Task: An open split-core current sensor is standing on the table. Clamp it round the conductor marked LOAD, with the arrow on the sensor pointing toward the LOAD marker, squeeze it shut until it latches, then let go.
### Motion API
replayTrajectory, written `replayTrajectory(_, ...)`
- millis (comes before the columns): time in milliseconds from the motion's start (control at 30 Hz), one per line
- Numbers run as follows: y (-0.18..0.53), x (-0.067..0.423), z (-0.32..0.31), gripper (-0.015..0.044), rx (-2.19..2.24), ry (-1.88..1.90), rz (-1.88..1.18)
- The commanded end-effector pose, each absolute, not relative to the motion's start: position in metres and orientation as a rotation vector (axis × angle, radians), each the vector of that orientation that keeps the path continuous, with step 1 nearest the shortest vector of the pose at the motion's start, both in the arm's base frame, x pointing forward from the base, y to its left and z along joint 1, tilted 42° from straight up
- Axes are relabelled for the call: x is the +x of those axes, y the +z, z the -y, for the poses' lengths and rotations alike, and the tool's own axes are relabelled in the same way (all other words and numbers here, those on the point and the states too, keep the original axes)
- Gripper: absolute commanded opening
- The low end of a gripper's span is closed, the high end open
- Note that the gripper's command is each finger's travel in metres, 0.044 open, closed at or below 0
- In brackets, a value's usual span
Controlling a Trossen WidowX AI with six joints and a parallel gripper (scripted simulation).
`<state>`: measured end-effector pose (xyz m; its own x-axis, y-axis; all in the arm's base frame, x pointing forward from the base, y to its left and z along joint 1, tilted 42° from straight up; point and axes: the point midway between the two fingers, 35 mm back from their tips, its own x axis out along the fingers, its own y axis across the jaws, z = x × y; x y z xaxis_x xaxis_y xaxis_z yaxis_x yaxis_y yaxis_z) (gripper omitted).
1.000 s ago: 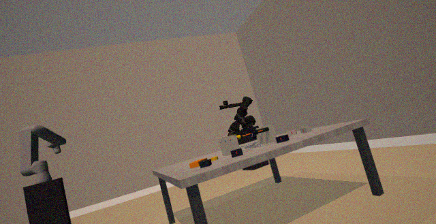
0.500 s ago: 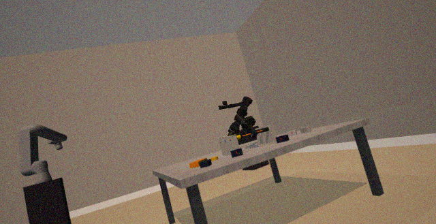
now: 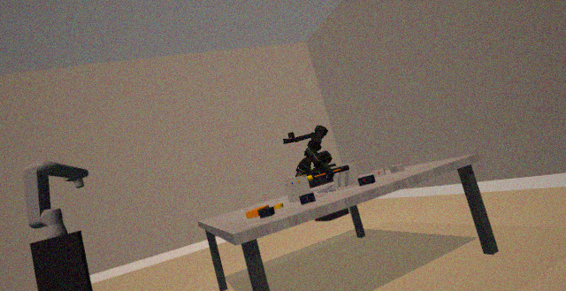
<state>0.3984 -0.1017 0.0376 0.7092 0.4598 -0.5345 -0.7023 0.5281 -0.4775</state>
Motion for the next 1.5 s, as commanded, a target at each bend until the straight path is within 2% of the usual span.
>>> replayTrajectory(0,0.0374,0.3992,0.1023,0.0000,-0.729,0.725,-0.375)
replayTrajectory(433,0.0371,0.3964,0.1016,0.0000,-0.704,0.937,-0.482)
replayTrajectory(800,0.0372,0.3973,0.1019,0.0000,-0.699,0.974,-0.502)
replayTrajectory(1100,0.0393,0.4014,0.1023,0.0000,-0.664,1.182,-0.604)
replayTrajectory(1467,0.0393,0.4022,0.1024,0.0000,-0.659,1.212,-0.621)
